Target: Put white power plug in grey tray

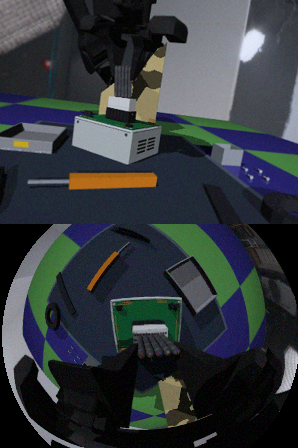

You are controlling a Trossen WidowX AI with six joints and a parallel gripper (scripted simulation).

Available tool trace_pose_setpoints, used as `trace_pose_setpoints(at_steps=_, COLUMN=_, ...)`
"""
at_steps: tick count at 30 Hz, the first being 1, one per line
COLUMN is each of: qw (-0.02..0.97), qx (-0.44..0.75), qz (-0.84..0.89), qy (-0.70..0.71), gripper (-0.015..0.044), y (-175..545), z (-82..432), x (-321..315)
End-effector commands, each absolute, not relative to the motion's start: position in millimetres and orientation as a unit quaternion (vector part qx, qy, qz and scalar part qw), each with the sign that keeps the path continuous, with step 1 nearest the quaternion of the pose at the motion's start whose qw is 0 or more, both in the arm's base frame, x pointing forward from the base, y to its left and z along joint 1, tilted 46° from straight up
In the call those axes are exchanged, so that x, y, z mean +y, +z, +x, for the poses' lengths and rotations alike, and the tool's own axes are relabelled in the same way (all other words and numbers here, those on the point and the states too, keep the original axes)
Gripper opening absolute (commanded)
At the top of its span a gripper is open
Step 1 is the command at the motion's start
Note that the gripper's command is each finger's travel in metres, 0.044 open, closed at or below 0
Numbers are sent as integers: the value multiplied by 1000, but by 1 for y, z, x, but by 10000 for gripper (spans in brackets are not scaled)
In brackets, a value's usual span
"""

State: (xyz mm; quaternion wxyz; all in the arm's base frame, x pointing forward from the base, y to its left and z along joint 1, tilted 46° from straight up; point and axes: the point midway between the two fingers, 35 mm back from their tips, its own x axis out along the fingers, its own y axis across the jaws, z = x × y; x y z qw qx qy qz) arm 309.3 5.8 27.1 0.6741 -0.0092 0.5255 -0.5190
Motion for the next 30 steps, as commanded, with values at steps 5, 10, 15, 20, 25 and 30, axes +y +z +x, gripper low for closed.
trace_pose_setpoints(at_steps=5, qw=686, qx=524, qz=-14, qy=-505, gripper=0, y=42, z=311, x=26)
trace_pose_setpoints(at_steps=10, qw=686, qx=524, qz=-14, qy=-505, gripper=0, y=31, z=310, x=14)
trace_pose_setpoints(at_steps=15, qw=686, qx=523, qz=-14, qy=-505, gripper=0, y=20, z=309, x=3)
trace_pose_setpoints(at_steps=20, qw=686, qx=523, qz=-14, qy=-505, gripper=131, y=20, z=309, x=3)
trace_pose_setpoints(at_steps=25, qw=686, qx=523, qz=-14, qy=-505, gripper=251, y=20, z=309, x=3)
trace_pose_setpoints(at_steps=30, qw=686, qx=523, qz=-14, qy=-505, gripper=251, y=19, z=309, x=2)
